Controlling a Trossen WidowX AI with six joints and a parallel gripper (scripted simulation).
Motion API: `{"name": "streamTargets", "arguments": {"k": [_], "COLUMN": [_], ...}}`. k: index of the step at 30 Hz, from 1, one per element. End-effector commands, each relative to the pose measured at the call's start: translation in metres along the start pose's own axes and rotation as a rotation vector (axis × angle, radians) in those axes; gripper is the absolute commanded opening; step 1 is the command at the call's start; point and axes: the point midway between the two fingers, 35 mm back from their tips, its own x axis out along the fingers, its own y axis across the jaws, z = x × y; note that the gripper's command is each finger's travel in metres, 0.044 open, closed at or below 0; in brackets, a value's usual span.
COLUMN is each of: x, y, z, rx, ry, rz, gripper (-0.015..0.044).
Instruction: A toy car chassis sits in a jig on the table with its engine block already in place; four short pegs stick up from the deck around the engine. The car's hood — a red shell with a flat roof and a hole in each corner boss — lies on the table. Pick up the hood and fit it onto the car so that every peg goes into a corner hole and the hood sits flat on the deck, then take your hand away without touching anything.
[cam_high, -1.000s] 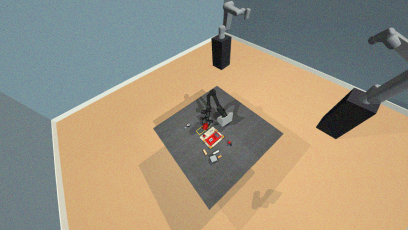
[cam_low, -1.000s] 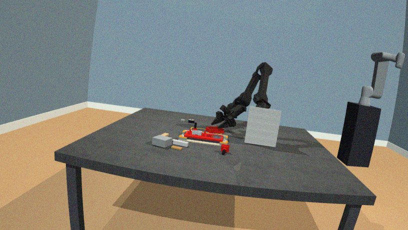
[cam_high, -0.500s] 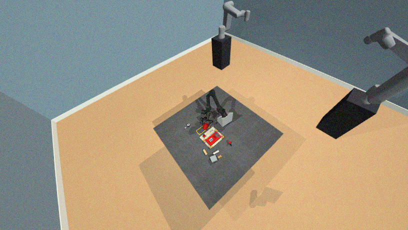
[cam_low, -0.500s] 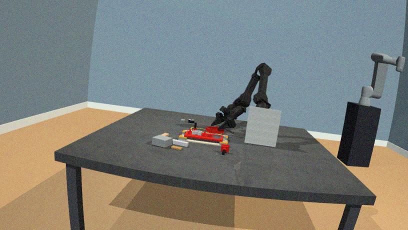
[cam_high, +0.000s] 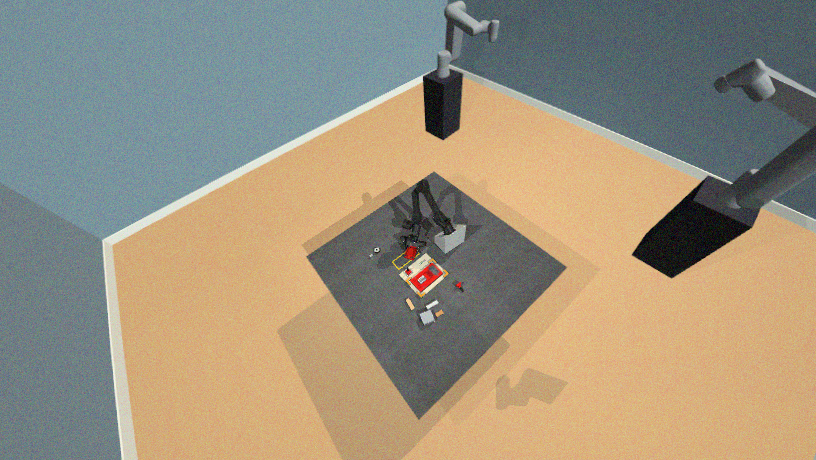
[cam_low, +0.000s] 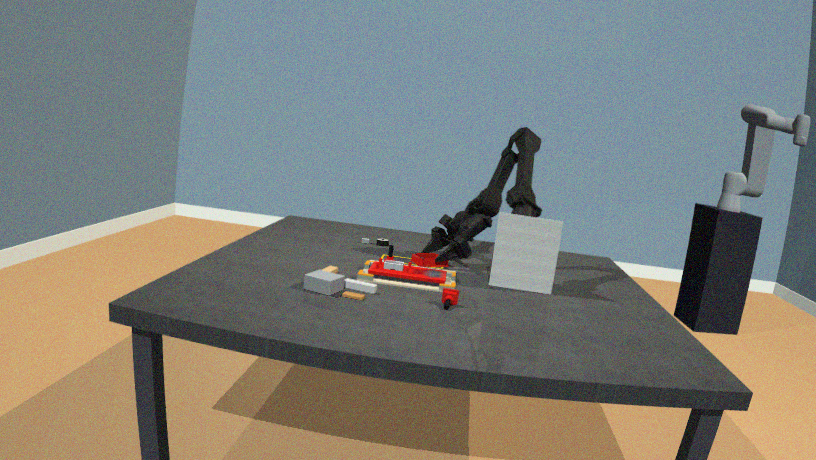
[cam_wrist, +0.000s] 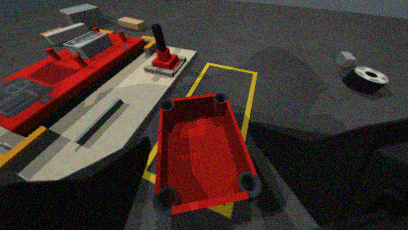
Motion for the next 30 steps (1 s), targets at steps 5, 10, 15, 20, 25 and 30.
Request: {"name": "streamTargets", "arguments": {"k": [5,10,15,20,25,30], "x": [0.003,0.004,0.003,0.003,0.003,-0.003], "y": [0.001,0.001,0.000,0.000,0.000,-0.002], "z": [-0.003,-0.005,-0.004,-0.004,-0.004,0.005], "rx": [-0.003,-0.003,0.000,0.000,0.000,0.000], "ry": [-0.005,-0.005,0.000,0.000,0.000,0.000], "rz": [0.003,0.003,0.000,0.000,0.000,0.001], "gripper": [0.0440,0.0440,0.0335,0.0302,0.0249,0.0117]}}
